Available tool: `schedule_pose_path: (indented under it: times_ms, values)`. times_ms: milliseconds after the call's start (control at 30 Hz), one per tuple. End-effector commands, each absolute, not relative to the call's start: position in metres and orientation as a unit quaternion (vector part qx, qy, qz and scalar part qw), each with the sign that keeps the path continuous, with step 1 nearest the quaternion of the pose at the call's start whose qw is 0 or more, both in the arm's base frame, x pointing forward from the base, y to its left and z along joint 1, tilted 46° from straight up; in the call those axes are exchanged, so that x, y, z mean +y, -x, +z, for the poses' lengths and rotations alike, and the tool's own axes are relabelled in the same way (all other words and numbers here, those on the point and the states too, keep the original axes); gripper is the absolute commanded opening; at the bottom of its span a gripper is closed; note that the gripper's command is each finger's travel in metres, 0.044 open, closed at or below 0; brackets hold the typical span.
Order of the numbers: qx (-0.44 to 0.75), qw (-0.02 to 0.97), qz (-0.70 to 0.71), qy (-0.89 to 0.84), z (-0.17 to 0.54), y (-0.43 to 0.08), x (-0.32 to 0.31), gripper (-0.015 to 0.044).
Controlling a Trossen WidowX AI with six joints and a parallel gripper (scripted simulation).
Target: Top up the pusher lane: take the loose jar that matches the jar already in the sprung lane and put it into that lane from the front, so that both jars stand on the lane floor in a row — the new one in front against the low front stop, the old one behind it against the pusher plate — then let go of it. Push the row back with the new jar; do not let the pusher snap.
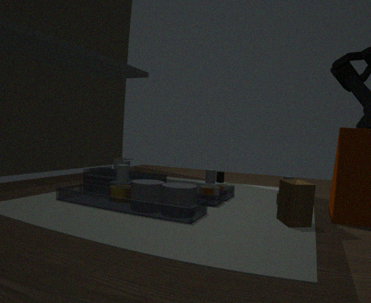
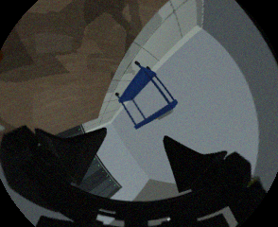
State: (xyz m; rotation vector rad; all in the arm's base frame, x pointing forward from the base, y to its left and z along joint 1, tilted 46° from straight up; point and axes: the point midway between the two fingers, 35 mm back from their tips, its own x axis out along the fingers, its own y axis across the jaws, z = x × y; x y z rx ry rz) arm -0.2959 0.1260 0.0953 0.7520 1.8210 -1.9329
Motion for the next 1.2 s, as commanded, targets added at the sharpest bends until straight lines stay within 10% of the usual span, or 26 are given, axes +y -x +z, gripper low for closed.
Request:
schedule_pose_path:
  times_ms: [0,533,1167]
  values:
    - [0.522,0.113,-0.75,-0.391,0.078,0.26,0.179,0.044]
    - [-0.141,-0.35,-0.666,-0.643,0.023,0.012,0.257,0.044]
    - [-0.638,-0.673,0.097,-0.361,0.031,-0.175,0.066,0.044]
